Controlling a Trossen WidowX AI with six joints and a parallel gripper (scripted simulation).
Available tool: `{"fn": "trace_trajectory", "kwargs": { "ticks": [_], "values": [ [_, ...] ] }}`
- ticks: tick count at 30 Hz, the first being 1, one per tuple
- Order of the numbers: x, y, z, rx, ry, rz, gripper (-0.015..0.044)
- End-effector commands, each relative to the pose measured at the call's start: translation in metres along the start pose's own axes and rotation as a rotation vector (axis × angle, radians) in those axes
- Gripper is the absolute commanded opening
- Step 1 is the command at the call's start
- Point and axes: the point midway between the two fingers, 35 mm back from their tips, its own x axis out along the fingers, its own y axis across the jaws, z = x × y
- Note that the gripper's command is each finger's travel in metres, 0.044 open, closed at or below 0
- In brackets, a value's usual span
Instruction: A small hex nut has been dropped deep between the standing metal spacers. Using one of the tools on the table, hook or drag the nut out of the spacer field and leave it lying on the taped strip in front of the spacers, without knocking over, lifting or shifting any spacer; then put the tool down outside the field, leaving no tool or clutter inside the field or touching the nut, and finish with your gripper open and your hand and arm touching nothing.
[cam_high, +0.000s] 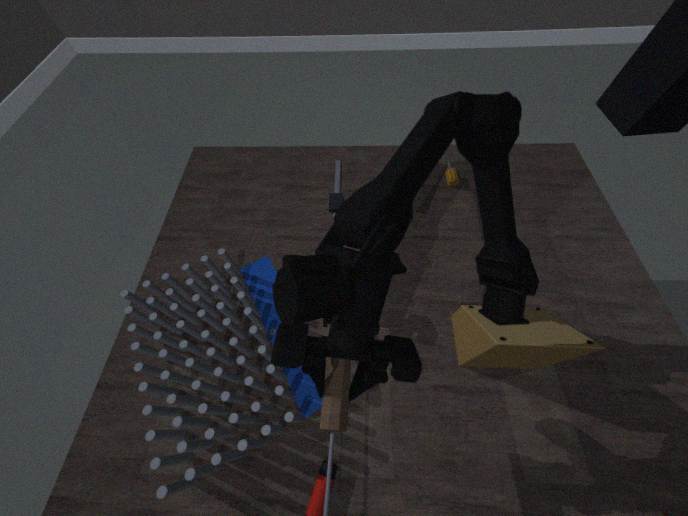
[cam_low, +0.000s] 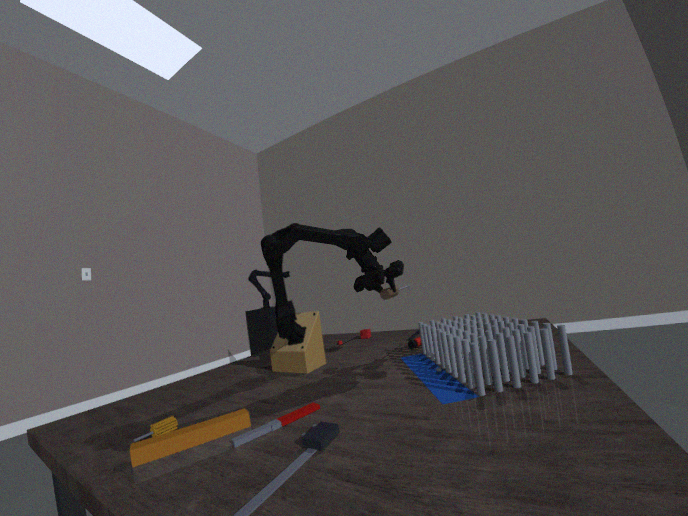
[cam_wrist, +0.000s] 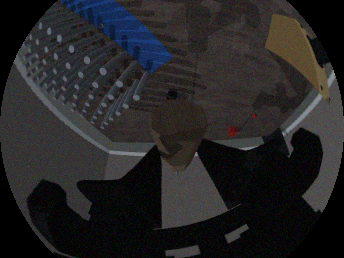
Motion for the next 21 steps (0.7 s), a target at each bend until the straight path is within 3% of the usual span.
{"fn": "trace_trajectory", "kwargs": {
  "ticks": [1,21],
  "values": [
    [0.011,-0.006,-0.021,-0.07,0.014,-0.035,0.0],
    [0.073,-0.057,-0.109,-0.255,0.055,-0.211,0.0]
  ]
}}
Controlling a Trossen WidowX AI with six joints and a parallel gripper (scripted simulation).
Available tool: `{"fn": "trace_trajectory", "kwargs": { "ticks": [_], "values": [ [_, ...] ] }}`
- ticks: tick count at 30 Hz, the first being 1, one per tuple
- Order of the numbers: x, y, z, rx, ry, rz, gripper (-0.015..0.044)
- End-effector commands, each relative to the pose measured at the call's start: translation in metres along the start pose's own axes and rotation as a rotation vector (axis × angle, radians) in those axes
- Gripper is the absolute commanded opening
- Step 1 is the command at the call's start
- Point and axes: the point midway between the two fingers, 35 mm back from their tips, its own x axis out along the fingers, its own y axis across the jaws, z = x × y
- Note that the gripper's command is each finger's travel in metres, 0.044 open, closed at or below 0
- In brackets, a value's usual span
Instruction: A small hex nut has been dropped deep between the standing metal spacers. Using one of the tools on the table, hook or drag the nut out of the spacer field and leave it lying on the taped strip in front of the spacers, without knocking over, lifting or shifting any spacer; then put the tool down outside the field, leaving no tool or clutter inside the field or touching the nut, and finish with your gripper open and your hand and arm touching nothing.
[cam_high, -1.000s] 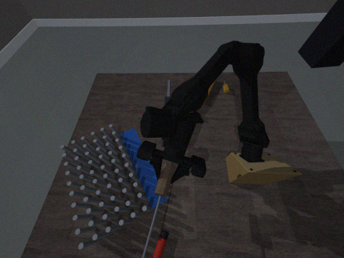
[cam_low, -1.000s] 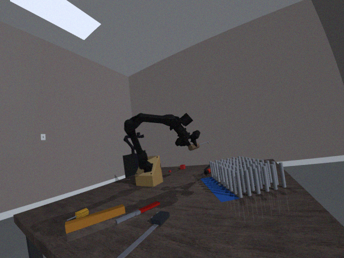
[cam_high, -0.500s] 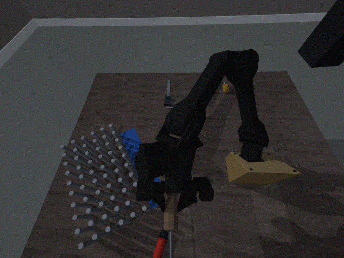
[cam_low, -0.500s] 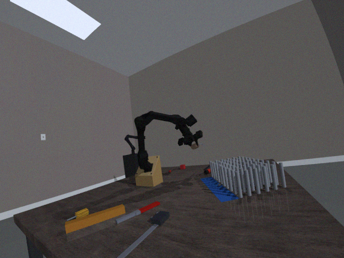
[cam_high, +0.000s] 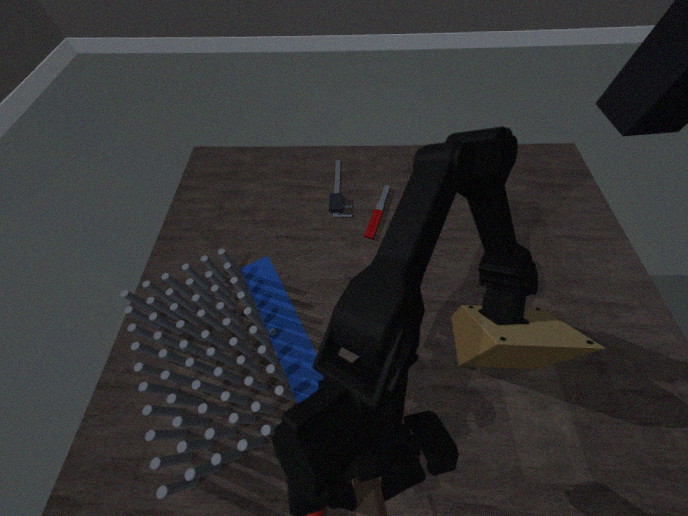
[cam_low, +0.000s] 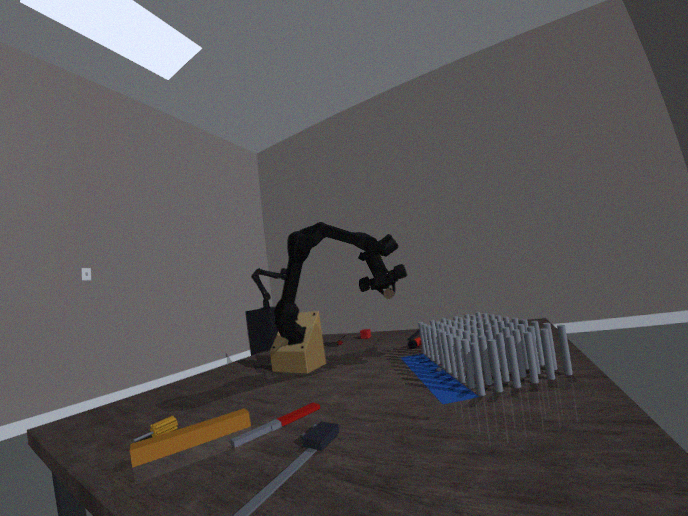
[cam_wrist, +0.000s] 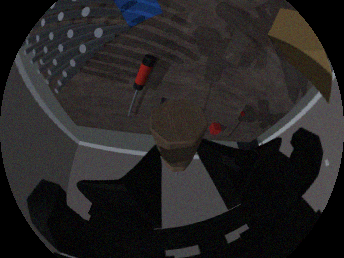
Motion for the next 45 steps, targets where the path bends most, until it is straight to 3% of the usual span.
{"fn": "trace_trajectory", "kwargs": {
  "ticks": [1,18,45],
  "values": [
    [0.017,-0.008,-0.022,-0.047,0.014,-0.041,0.0],
    [0.086,-0.051,-0.083,-0.181,0.023,-0.189,0.0],
    [0.115,-0.052,-0.067,-0.182,0.022,-0.189,0.0]
  ]
}}
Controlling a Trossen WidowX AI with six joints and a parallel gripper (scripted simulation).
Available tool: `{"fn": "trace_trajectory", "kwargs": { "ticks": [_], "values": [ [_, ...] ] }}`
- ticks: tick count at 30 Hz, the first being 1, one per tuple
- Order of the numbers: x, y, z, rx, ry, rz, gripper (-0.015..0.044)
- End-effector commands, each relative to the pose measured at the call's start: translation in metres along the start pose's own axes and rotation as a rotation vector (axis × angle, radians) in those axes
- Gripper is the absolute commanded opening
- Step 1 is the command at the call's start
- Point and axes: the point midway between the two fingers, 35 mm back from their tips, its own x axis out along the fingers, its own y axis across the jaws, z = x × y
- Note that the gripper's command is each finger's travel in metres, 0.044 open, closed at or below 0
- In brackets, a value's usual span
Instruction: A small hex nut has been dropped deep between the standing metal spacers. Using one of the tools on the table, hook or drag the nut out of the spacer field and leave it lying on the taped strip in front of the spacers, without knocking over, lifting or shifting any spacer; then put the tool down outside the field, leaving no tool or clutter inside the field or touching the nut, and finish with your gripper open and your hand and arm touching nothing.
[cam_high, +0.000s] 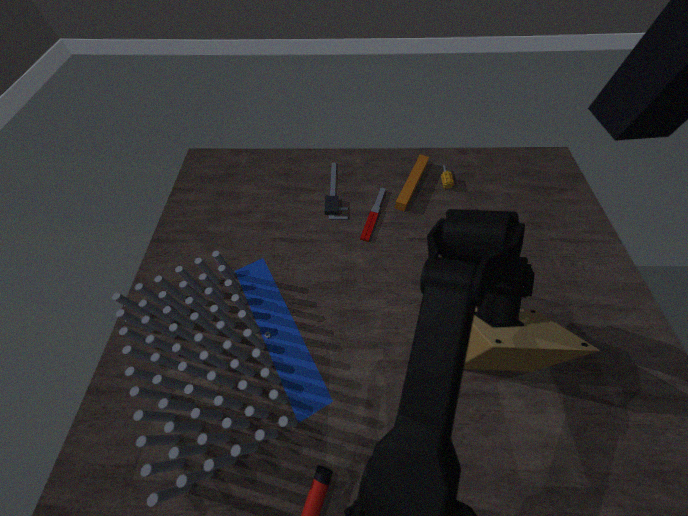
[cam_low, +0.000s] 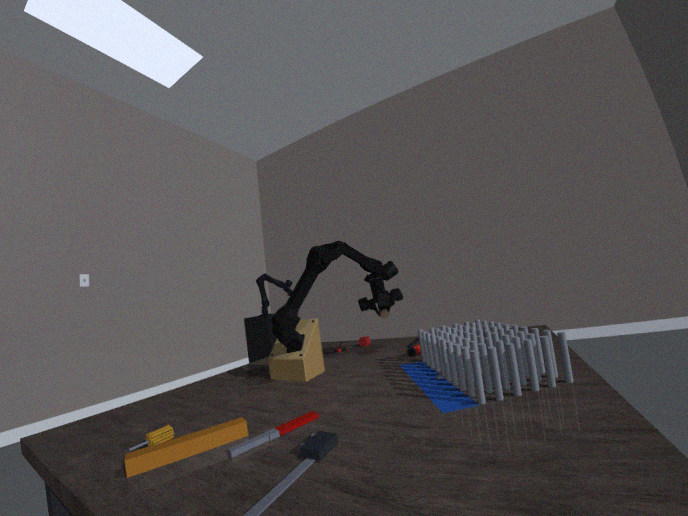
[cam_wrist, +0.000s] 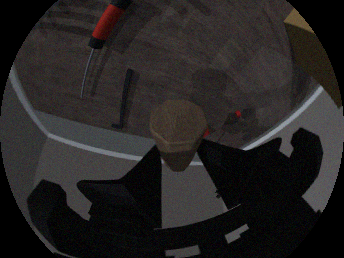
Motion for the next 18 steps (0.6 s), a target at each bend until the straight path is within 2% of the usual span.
{"fn": "trace_trajectory", "kwargs": {
  "ticks": [1,18],
  "values": [
    [0.007,0.0,0.005,-0.002,0.001,0.0,0.0],
    [0.03,0.0,0.02,-0.002,0.0,0.001,0.0]
  ]
}}
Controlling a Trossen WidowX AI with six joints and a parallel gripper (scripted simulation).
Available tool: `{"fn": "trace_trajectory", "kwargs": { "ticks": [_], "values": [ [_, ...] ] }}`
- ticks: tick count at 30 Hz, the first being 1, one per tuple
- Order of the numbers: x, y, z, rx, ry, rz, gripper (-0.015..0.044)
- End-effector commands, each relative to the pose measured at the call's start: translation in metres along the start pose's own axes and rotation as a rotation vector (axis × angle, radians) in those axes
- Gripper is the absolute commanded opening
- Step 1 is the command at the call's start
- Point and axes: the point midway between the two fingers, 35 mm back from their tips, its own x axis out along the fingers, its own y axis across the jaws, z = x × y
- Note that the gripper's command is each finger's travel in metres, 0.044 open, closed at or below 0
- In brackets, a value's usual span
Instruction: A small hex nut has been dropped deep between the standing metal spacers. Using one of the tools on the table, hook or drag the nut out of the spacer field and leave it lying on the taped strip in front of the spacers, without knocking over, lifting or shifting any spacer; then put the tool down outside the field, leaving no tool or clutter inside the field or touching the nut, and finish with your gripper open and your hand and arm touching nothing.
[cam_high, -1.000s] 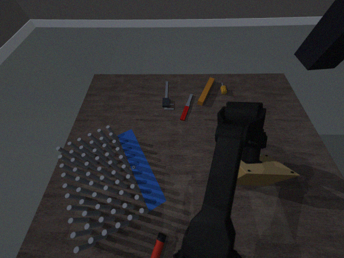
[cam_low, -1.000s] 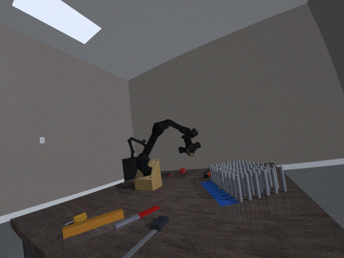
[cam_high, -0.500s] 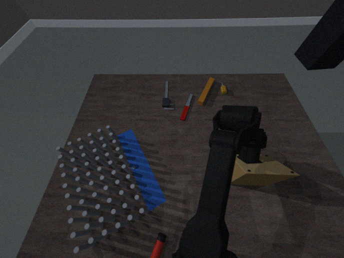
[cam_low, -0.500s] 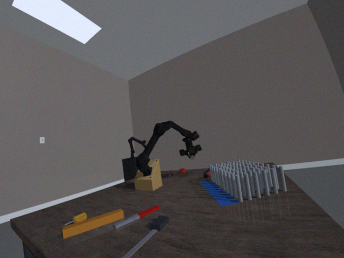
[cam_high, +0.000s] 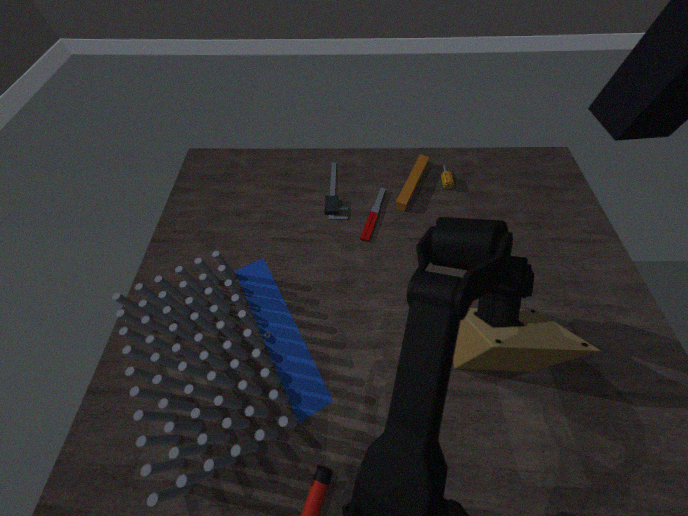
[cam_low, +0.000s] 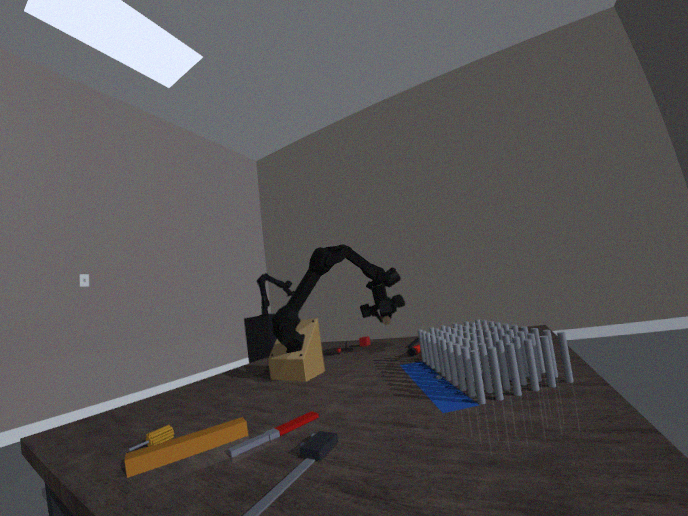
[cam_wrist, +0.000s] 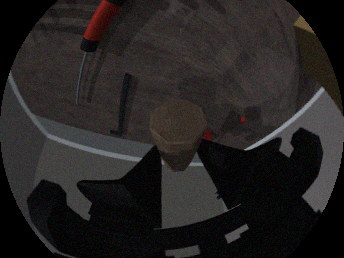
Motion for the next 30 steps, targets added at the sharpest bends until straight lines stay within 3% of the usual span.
{"fn": "trace_trajectory", "kwargs": {
  "ticks": [1,30],
  "values": [
    [0.007,-0.001,0.005,-0.002,0.0,0.0,0.0],
    [0.044,-0.007,0.03,-0.001,-0.002,0.0,0.0]
  ]
}}
